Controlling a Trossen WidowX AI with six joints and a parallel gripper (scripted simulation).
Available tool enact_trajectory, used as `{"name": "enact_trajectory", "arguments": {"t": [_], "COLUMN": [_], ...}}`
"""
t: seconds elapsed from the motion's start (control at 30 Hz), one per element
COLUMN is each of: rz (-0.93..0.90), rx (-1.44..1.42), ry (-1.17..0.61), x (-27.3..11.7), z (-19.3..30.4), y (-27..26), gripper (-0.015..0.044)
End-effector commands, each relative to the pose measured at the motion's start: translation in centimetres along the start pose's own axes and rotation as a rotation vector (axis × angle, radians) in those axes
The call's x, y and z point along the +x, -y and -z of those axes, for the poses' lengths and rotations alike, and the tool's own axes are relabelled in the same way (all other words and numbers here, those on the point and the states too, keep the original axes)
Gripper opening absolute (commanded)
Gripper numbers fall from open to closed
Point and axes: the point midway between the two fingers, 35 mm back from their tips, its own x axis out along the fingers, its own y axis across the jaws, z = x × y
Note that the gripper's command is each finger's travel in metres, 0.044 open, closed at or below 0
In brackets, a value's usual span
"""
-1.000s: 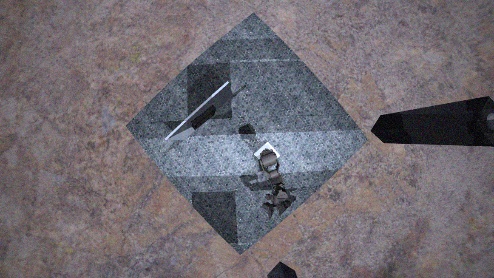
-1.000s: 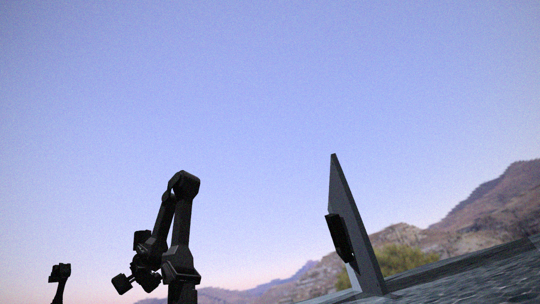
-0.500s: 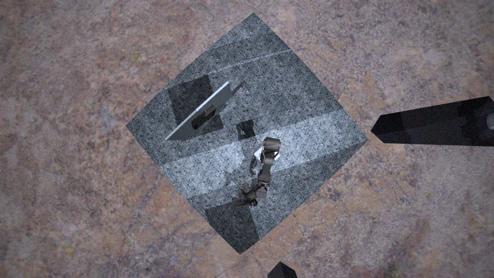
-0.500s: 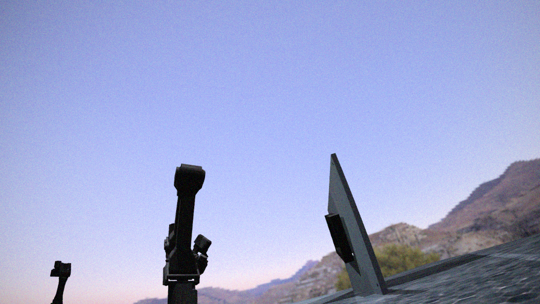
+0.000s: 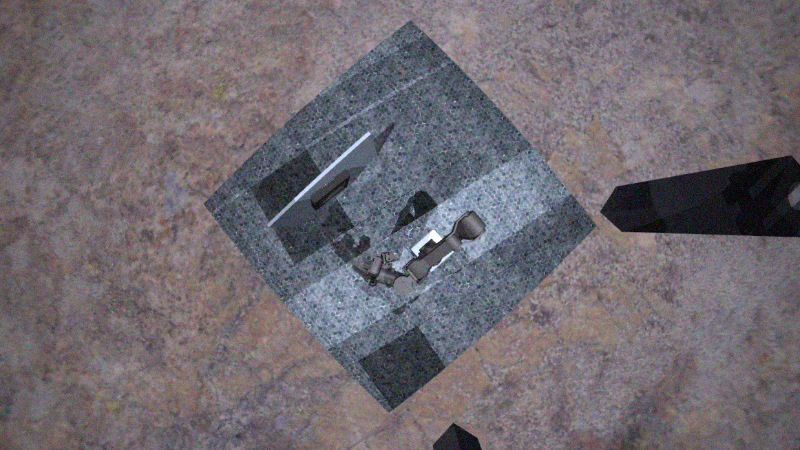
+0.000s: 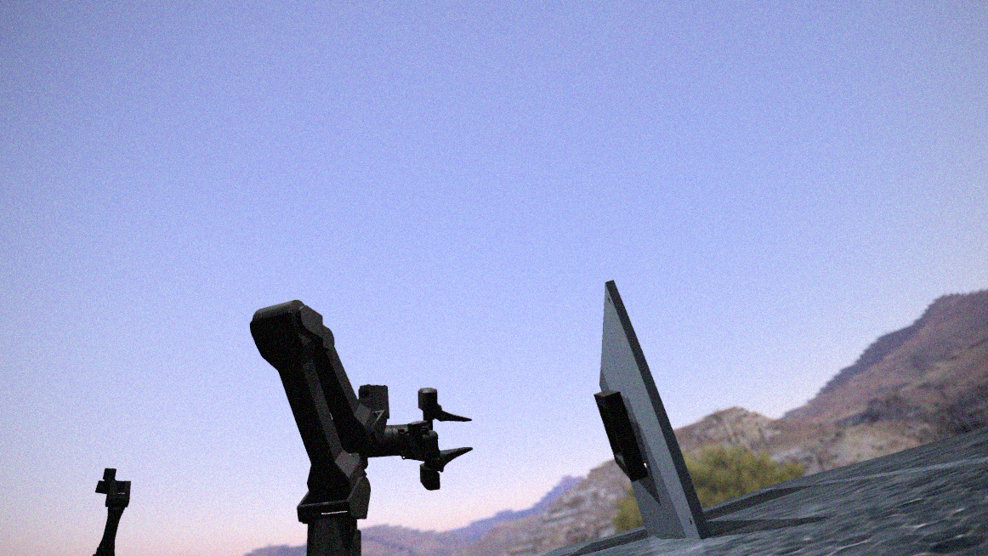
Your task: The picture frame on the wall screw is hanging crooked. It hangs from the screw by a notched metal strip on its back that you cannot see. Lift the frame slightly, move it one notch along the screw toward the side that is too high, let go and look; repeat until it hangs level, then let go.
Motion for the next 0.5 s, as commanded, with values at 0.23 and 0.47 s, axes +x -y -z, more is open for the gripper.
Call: {"name": "enact_trajectory", "arguments": {"t": [0.23, 0.47], "rz": [-0.213, -0.213], "rx": [-0.135, -0.135], "ry": [0.465, 0.465], "x": [0.1, 0.1], "z": [-10.3, -10.3], "y": [-6.0, -6.0], "gripper": [0.0260, 0.0260]}}
